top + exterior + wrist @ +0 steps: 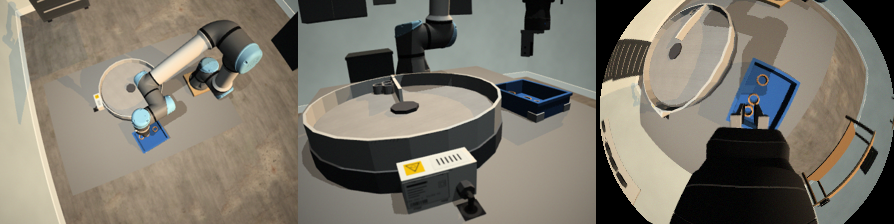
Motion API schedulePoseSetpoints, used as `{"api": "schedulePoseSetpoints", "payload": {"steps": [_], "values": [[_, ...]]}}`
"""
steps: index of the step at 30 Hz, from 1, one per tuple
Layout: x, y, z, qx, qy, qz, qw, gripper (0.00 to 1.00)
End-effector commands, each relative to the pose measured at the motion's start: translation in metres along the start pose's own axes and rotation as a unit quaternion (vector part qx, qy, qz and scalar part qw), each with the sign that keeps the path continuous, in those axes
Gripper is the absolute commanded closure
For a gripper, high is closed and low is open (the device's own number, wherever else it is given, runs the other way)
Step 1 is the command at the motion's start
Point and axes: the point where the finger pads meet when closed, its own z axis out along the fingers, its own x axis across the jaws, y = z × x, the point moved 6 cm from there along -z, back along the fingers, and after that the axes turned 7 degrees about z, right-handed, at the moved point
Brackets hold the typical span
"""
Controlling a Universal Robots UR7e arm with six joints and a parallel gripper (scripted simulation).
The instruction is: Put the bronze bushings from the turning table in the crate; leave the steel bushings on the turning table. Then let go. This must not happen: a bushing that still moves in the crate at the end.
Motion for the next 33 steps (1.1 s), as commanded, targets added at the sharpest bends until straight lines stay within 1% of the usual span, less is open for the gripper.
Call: {"api": "schedulePoseSetpoints", "payload": {"steps": [1,28,29,33], "values": [[-0.0001,0.0003,-0.0007,-0.001,0.000,0.000,1.000,0.58],[-0.0001,0.0003,-0.0007,-0.001,0.000,0.000,1.000,0.58],[-0.0001,0.0003,-0.0007,-0.001,0.000,0.000,1.000,0.00],[-0.0001,0.0003,-0.0007,-0.001,0.000,0.000,1.000,0.00]]}}
